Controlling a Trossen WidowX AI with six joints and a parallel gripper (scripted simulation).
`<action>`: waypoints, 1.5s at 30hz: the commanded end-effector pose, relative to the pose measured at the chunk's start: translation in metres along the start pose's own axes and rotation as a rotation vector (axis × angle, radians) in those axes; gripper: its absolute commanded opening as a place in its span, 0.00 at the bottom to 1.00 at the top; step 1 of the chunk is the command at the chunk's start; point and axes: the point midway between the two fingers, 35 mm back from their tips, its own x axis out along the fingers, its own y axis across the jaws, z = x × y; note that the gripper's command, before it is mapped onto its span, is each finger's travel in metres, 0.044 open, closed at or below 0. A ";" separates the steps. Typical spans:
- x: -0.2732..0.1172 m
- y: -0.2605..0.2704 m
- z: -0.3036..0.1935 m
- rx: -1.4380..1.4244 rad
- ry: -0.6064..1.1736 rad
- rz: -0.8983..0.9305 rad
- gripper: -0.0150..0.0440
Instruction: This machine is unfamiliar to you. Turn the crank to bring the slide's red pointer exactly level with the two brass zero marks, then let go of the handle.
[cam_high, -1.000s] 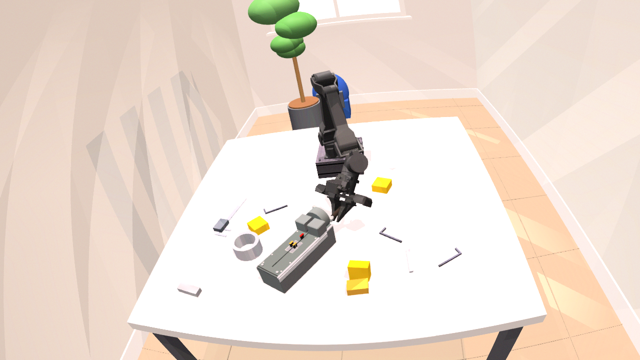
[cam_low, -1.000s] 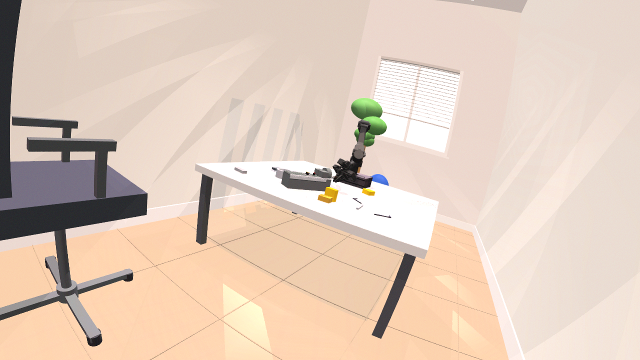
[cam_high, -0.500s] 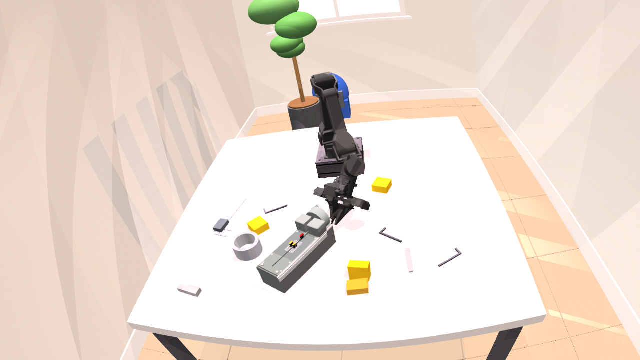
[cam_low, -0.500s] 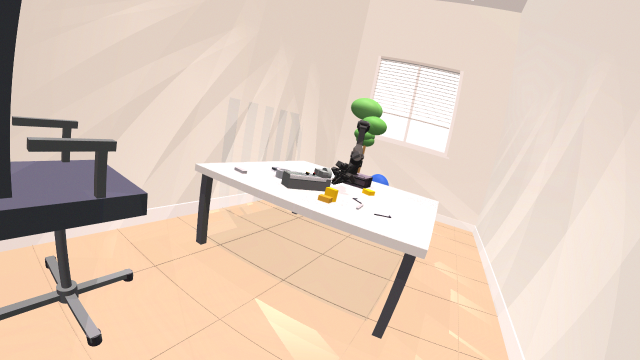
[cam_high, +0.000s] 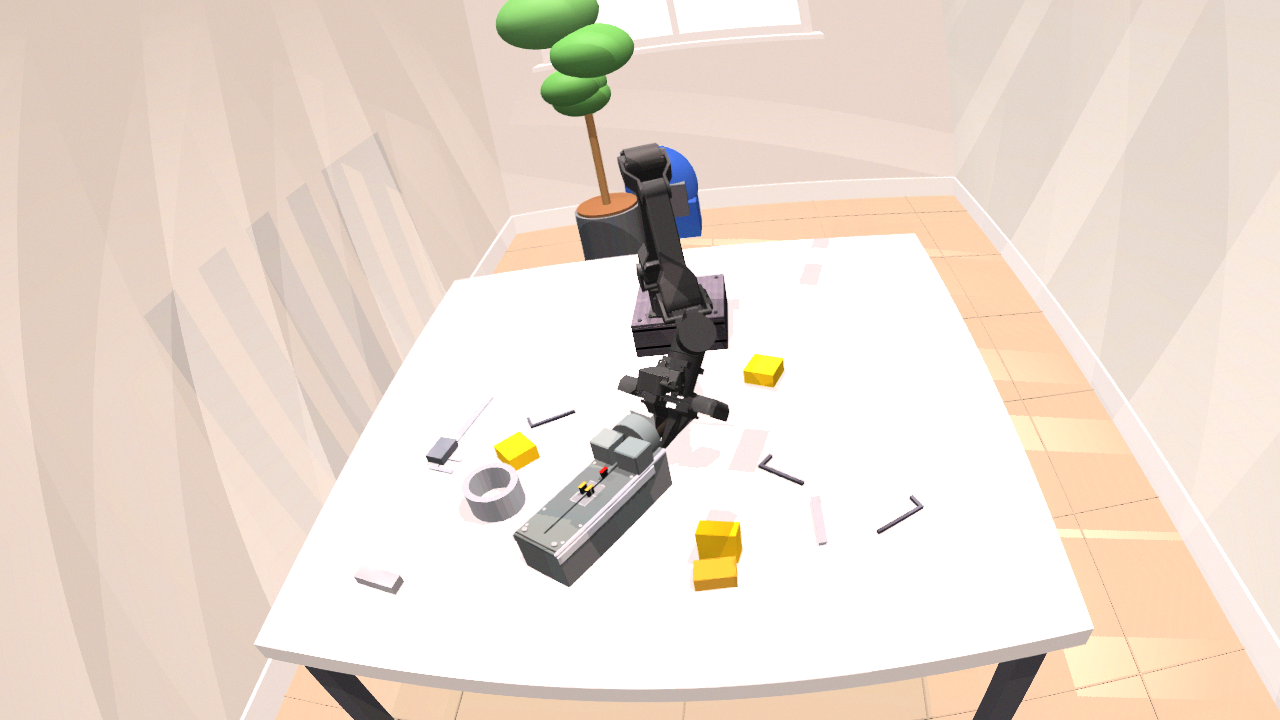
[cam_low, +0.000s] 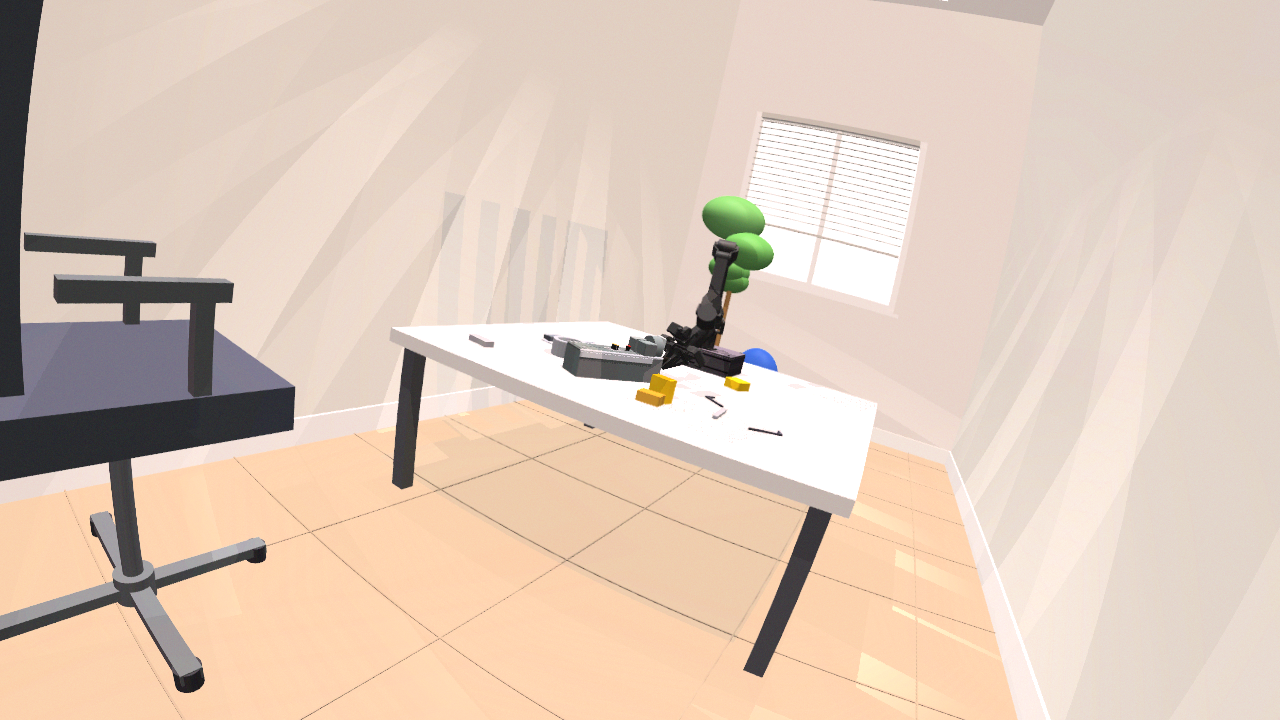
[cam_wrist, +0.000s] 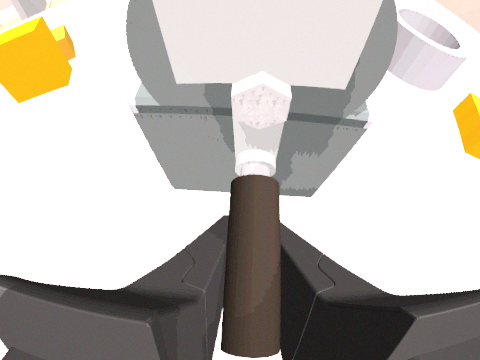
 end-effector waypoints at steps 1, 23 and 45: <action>0.000 -0.009 0.000 0.001 0.004 -0.007 0.25; -0.015 -0.028 0.016 -0.001 0.004 -0.008 0.25; -0.036 -0.022 0.037 0.000 0.003 -0.007 0.25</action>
